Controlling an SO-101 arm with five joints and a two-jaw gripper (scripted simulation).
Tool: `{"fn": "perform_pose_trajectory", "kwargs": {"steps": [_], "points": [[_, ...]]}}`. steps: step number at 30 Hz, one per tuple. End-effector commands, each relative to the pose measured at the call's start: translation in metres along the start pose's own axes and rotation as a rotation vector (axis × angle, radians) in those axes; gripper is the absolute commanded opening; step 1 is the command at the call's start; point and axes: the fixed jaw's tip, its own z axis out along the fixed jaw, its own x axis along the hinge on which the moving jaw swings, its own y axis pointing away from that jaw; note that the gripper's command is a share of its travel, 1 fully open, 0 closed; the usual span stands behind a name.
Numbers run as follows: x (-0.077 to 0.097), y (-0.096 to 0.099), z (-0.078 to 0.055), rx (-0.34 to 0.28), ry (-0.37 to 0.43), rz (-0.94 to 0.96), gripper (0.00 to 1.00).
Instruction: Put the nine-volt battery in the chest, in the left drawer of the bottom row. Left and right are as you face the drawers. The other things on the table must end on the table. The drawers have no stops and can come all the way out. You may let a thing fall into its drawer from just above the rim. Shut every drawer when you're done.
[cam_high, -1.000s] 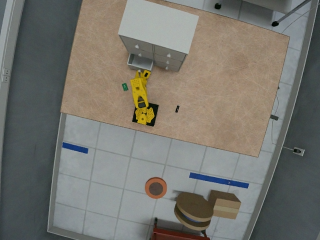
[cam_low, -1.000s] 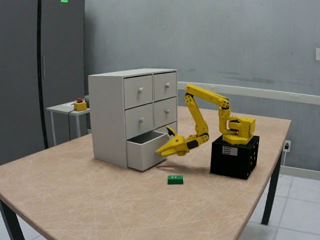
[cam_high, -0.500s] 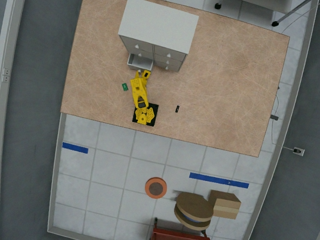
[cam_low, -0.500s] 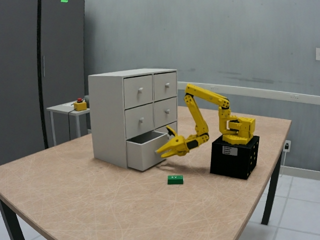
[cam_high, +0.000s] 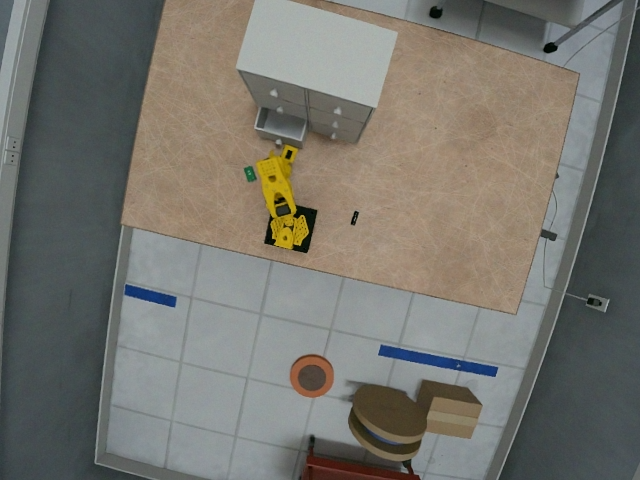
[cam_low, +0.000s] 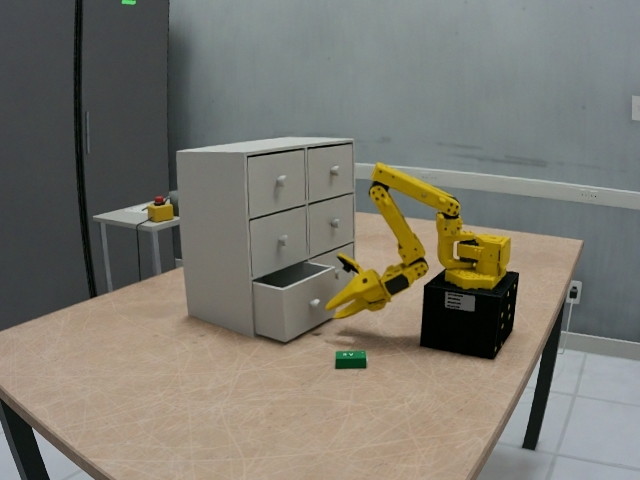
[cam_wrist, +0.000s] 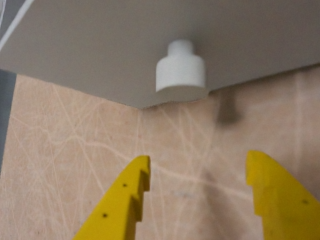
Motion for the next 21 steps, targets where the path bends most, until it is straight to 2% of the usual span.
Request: {"fn": "perform_pose_trajectory", "kwargs": {"steps": [1,9,21], "points": [[0.003,0.004,-0.006,-0.003,0.023,-0.023,0.21],[0.011,0.005,-0.017,0.019,0.084,-0.051,0.21],[0.01,0.007,-0.015,0.027,0.091,-0.072,0.21]]}}
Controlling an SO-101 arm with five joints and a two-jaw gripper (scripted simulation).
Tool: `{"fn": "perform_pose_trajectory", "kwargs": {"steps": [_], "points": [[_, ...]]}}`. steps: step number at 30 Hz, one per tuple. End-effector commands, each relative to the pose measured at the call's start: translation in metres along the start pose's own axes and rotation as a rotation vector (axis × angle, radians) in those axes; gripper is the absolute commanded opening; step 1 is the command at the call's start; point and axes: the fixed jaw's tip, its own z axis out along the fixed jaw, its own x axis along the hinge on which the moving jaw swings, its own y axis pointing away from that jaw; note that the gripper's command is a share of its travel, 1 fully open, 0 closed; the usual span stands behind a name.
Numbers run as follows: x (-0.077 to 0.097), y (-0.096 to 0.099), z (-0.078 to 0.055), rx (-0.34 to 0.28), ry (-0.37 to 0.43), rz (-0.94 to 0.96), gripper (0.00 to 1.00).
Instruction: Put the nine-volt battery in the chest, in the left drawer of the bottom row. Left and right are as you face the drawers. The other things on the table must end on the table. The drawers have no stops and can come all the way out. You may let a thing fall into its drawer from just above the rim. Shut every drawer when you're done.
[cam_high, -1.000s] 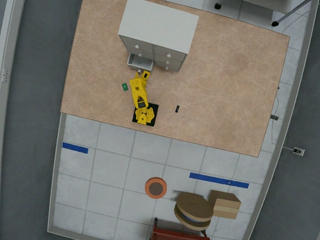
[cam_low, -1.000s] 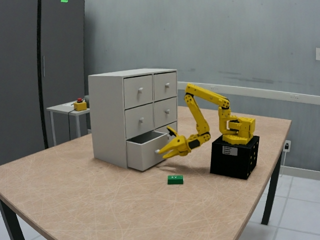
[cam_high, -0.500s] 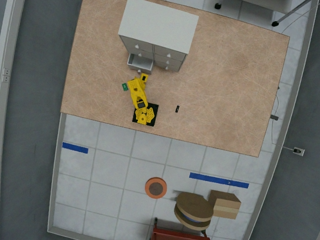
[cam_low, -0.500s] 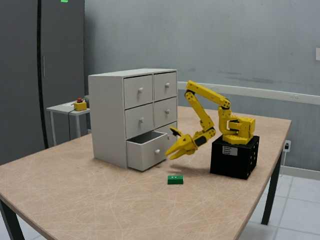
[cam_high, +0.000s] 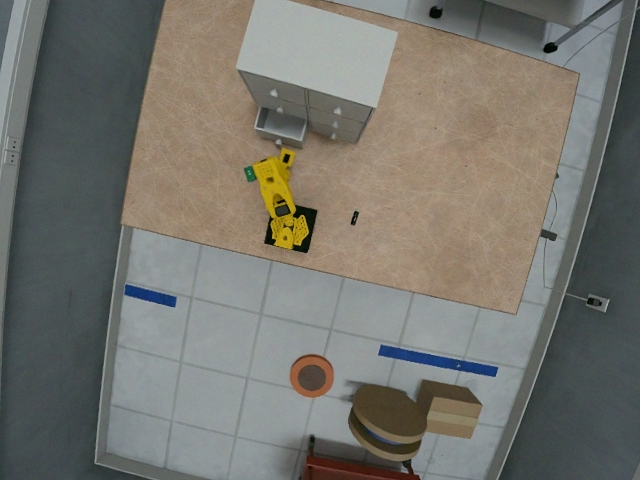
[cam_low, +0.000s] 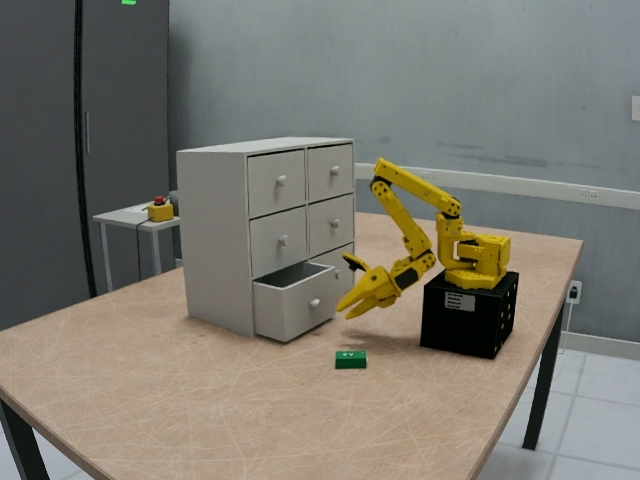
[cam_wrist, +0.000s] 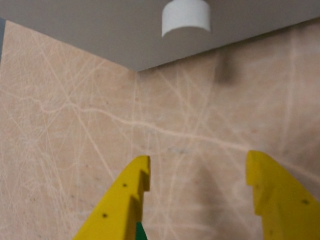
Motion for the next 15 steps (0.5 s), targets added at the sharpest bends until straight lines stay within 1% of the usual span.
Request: {"fn": "perform_pose_trajectory", "kwargs": {"steps": [1,13,15], "points": [[-0.002,0.005,0.001,0.003,0.011,-0.042,0.21],[-0.012,0.015,0.006,0.052,0.06,-0.165,0.21],[-0.012,0.015,0.006,0.052,0.06,-0.165,0.21]]}}
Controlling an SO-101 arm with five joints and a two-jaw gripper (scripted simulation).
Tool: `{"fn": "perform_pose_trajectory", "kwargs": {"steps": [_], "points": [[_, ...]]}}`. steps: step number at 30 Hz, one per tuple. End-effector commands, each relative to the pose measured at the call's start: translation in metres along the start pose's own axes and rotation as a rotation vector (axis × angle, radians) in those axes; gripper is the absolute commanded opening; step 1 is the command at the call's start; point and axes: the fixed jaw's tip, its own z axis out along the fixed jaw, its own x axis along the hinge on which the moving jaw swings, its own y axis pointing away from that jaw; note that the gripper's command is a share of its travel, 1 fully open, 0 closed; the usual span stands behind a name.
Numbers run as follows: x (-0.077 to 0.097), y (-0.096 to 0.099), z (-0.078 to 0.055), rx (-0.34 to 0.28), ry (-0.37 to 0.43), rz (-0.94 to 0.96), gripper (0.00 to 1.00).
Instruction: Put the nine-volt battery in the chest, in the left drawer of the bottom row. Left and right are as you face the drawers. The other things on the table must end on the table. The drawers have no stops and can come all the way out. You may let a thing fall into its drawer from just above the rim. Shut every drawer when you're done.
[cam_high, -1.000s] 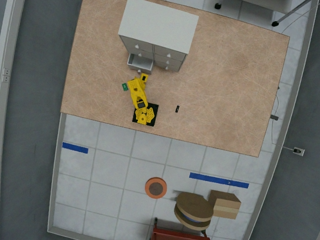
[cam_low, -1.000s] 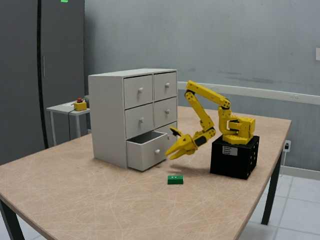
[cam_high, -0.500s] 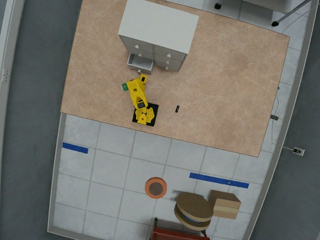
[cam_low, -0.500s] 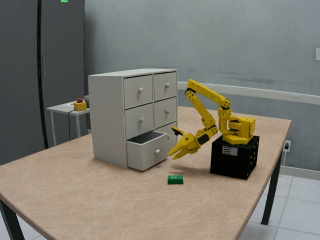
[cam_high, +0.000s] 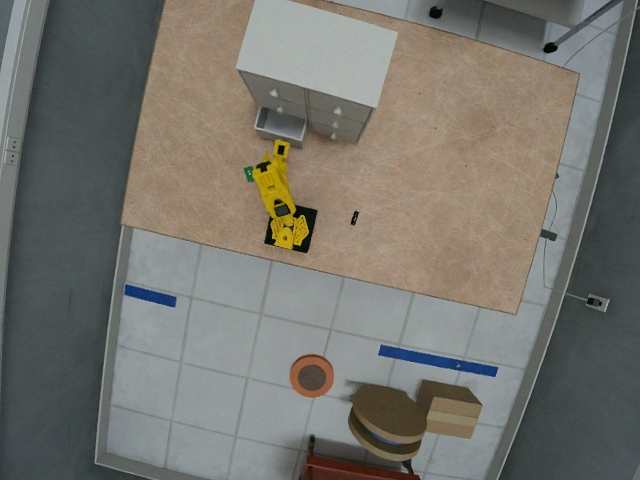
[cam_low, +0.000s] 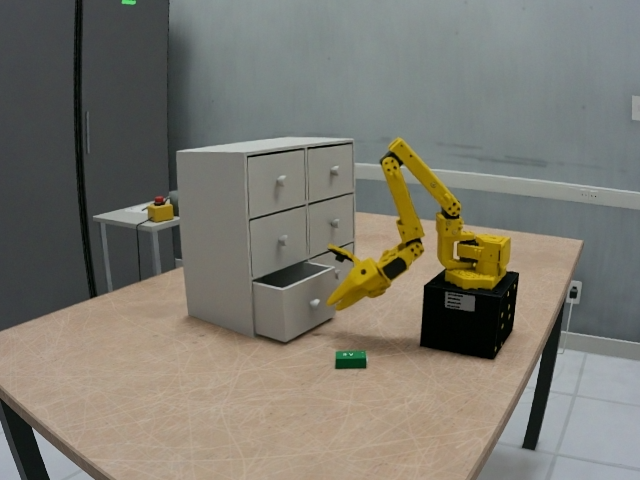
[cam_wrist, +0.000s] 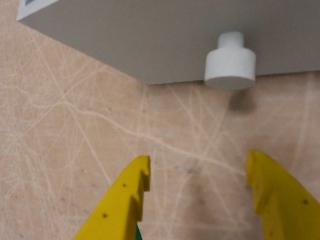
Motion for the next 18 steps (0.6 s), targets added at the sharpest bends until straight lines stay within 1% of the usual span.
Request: {"fn": "perform_pose_trajectory", "kwargs": {"steps": [1,18], "points": [[-0.001,0.002,-0.001,0.019,0.028,-0.035,0.21],[-0.013,0.011,-0.009,0.068,0.099,-0.188,0.21]]}}
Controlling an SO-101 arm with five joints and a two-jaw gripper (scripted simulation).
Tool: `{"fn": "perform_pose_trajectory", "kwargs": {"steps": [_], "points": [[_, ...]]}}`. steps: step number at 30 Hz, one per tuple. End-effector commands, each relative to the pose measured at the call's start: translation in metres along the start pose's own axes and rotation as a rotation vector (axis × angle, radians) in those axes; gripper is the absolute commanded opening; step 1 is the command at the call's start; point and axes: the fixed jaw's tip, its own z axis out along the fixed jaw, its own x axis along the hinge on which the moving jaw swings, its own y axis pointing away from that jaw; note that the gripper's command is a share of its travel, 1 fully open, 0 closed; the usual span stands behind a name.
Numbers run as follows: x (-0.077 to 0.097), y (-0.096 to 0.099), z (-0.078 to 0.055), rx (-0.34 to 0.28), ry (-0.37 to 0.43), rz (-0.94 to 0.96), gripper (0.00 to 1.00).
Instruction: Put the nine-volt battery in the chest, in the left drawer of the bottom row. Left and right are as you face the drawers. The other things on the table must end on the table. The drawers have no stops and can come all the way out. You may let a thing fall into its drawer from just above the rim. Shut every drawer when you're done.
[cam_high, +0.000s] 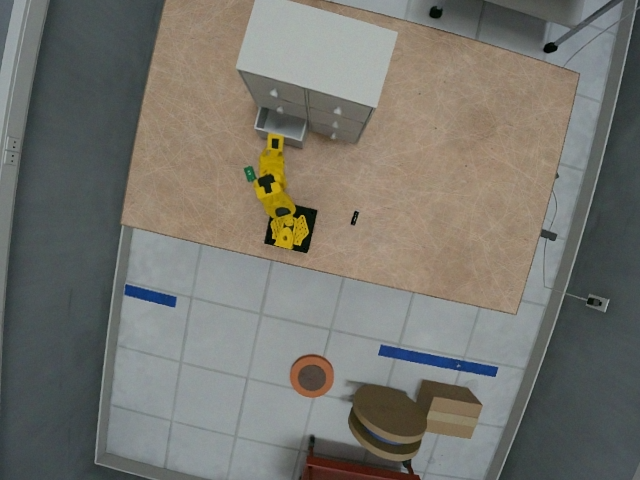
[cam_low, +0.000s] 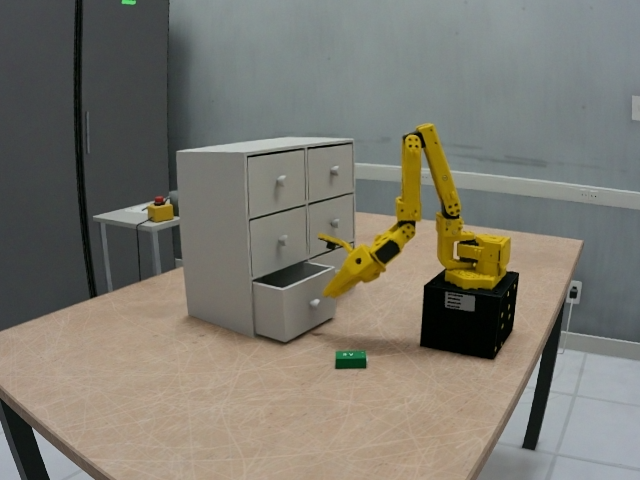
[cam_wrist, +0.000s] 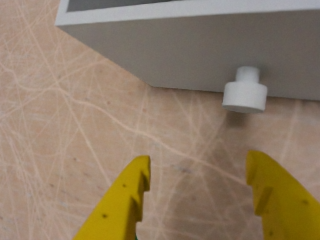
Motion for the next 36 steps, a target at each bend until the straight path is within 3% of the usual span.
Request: {"fn": "perform_pose_trajectory", "kwargs": {"steps": [1,36], "points": [[-0.001,0.0,-0.004,0.022,0.036,-0.038,0.21],[-0.003,0.0,-0.051,0.082,0.208,-0.352,0.21]]}}
